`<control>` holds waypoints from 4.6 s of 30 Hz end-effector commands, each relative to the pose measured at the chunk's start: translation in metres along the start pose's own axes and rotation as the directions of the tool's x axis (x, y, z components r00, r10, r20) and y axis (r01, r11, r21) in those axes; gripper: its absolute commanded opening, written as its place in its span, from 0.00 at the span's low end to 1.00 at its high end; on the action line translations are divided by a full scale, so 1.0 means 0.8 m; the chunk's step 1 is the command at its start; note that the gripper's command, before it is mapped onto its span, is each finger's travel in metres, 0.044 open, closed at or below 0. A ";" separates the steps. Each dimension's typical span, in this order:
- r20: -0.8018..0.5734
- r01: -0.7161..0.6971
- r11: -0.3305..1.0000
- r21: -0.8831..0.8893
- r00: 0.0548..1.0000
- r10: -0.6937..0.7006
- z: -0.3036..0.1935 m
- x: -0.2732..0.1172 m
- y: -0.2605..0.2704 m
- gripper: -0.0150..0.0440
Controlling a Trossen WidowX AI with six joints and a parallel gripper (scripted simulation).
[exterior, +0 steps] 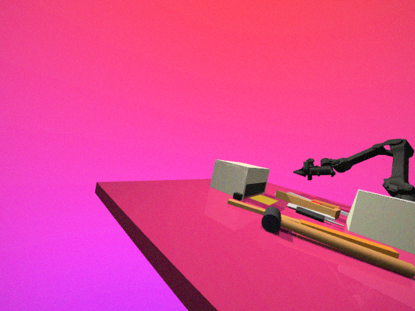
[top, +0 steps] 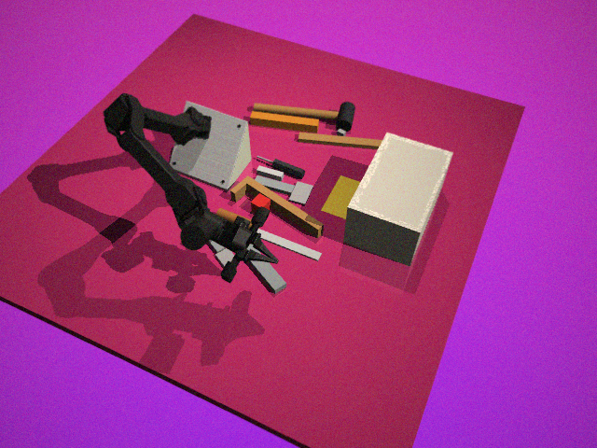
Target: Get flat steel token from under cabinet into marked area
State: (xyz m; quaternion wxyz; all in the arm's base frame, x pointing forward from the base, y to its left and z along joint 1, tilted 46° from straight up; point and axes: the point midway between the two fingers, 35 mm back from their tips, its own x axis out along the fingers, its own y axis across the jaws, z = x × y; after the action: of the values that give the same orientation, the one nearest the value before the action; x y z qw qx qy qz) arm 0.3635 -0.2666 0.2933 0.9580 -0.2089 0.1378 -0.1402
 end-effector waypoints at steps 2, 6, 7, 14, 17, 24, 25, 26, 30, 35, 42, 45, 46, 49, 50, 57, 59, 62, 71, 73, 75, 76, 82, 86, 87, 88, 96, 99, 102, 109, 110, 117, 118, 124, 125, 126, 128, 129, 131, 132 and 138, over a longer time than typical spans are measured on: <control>-0.086 -0.091 0.996 0.009 0.992 0.091 -0.027 0.030 0.050 0.25; -0.155 -0.153 0.988 0.032 0.976 0.156 -0.044 0.046 0.089 0.25; -0.172 -0.168 0.985 0.037 0.970 0.172 -0.048 0.050 0.099 0.25; -0.290 -0.277 0.960 0.046 0.916 0.278 -0.076 0.068 0.172 0.25; -0.339 -0.328 0.944 0.037 0.885 0.320 -0.087 0.073 0.204 0.25; -0.453 -0.445 0.895 0.008 0.797 0.400 -0.114 0.076 0.278 0.25; -0.469 -0.462 0.887 0.004 0.782 0.409 -0.118 0.075 0.289 0.25; -0.486 -0.479 0.878 -0.001 0.768 0.418 -0.122 0.074 0.299 0.25; -0.550 -0.544 0.839 -0.022 0.707 0.444 -0.138 0.068 0.339 0.25; -0.628 -0.624 0.780 -0.051 0.627 0.461 -0.158 0.055 0.387 0.25; -0.731 -0.729 0.678 -0.094 0.513 0.450 -0.187 0.030 0.447 0.25; -0.772 -0.770 0.628 -0.112 0.466 0.433 -0.199 0.016 0.470 0.25; -0.785 -0.783 0.610 -0.118 0.450 0.426 -0.203 0.012 0.477 0.25; -0.822 -0.821 0.555 -0.136 0.406 0.400 -0.215 -0.003 0.497 0.25; -0.833 -0.833 0.536 -0.141 0.392 0.389 -0.219 -0.008 0.504 0.25; -0.905 -0.904 0.389 -0.177 0.305 0.297 -0.246 -0.046 0.542 0.25; -0.921 -0.920 0.344 -0.186 0.285 0.265 -0.254 -0.057 0.552 0.25; -0.942 -0.941 0.274 -0.197 0.259 0.212 -0.265 -0.074 0.564 0.25; -0.976 -0.976 0.051 -0.214 0.216 0.033 -0.295 -0.124 0.589 0.25; -0.977 -0.977 0.000 -0.214 0.214 -0.010 -0.301 -0.135 0.593 0.25; -0.975 -0.976 -0.051 -0.212 0.215 -0.054 -0.307 -0.145 0.596 0.25; -0.973 -0.975 -0.076 -0.210 0.216 -0.075 -0.310 -0.151 0.597 0.25; -0.949 -0.955 -0.227 -0.193 0.240 -0.205 -0.325 -0.180 0.602 0.25; -0.919 -0.930 -0.324 -0.172 0.270 -0.287 -0.334 -0.198 0.603 0.25; -0.912 -0.924 -0.344 -0.166 0.277 -0.304 -0.335 -0.201 0.603 0.25; -0.907 -0.920 -0.356 -0.163 0.282 -0.314 -0.336 -0.203 0.603 0.25; -0.905 -0.919 -0.360 -0.162 0.283 -0.316 -0.350 -0.198 0.600 0.25; -0.905 -0.919 -0.360 -0.163 0.284 -0.316 -0.380 -0.186 0.590 0.25; -0.905 -0.919 -0.359 -0.163 0.284 -0.318 -0.421 -0.175 0.574 0.25; -0.904 -0.919 -0.359 -0.162 0.284 -0.320 -0.441 -0.171 0.565 0.25; -0.904 -0.919 -0.359 -0.162 0.284 -0.320 -0.441 -0.171 0.565 0.25; -0.904 -0.919 -0.358 -0.162 0.284 -0.320 -0.440 -0.164 0.568 0.25; -0.904 -0.919 -0.358 -0.162 0.284 -0.320 -0.439 -0.161 0.569 0.25; -0.904 -0.919 -0.358 -0.163 0.285 -0.320 -0.435 -0.136 0.579 0.25; -0.903 -0.919 -0.358 -0.164 0.285 -0.320 -0.434 -0.132 0.580 0.25; -0.903 -0.919 -0.358 -0.164 0.285 -0.320 -0.433 -0.127 0.582 0.25; -0.903 -0.919 -0.358 -0.164 0.286 -0.320 -0.431 -0.119 0.585 0.25; -0.903 -0.919 -0.357 -0.164 0.286 -0.320 -0.431 -0.114 0.587 0.25; -0.903 -0.919 -0.357 -0.165 0.286 -0.320 -0.429 -0.106 0.590 0.25; -0.903 -0.919 -0.357 -0.165 0.286 -0.320 -0.428 -0.102 0.591 0.25; -0.904 -0.919 -0.357 -0.166 0.287 -0.317 -0.402 -0.102 0.604 0.25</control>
State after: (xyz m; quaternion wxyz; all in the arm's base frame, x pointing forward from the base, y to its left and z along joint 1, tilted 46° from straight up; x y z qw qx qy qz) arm 0.2808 0.0533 -0.1919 0.1979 -0.6412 0.6531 0.3509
